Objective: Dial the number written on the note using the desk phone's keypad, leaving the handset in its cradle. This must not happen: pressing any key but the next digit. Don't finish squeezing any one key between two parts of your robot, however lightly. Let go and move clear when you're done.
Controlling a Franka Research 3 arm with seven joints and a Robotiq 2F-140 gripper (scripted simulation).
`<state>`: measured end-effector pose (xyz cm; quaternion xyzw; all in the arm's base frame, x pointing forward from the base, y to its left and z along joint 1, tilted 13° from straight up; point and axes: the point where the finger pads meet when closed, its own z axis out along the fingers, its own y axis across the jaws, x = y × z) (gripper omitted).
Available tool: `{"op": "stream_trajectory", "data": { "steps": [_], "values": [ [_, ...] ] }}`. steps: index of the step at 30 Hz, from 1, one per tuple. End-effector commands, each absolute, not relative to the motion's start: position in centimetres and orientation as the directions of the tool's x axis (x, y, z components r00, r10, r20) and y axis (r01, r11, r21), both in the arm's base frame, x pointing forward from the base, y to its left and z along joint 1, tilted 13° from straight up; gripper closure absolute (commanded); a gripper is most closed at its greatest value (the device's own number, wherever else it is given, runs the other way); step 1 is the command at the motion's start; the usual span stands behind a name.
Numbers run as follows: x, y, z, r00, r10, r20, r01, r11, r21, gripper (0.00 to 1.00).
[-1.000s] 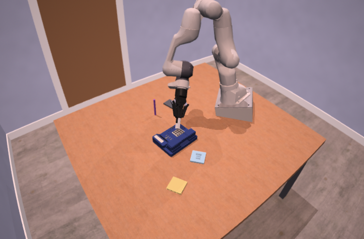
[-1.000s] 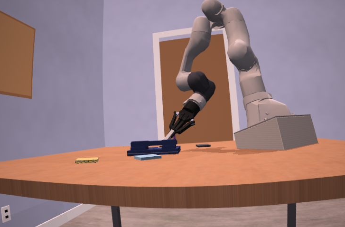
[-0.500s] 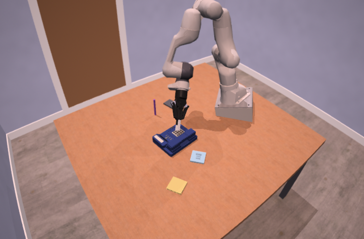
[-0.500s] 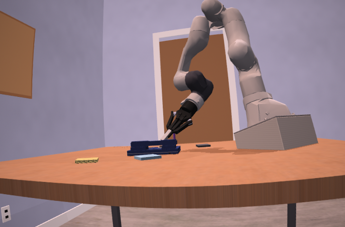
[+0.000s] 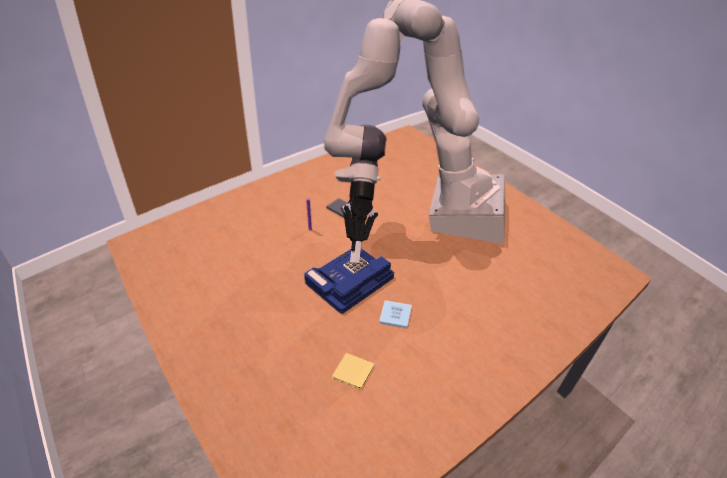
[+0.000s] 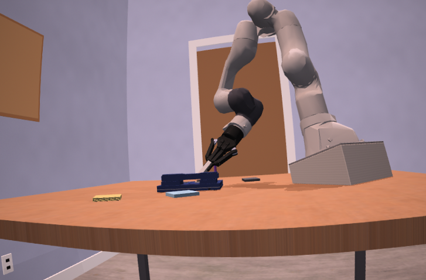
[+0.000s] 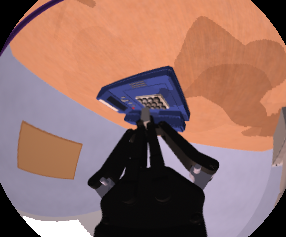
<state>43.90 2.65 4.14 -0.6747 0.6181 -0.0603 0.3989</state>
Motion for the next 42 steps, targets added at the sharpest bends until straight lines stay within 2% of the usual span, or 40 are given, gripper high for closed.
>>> {"op": "stream_trajectory", "data": {
  "steps": [1, 42],
  "values": [
    [43.94, 2.64, 3.84, 0.234, -0.883, -0.406, -0.785, 0.075, -0.615, 1.00],
    [44.01, 2.56, 3.36, 0.234, -0.883, -0.406, -0.785, 0.075, -0.615, 1.00]
  ]
}}
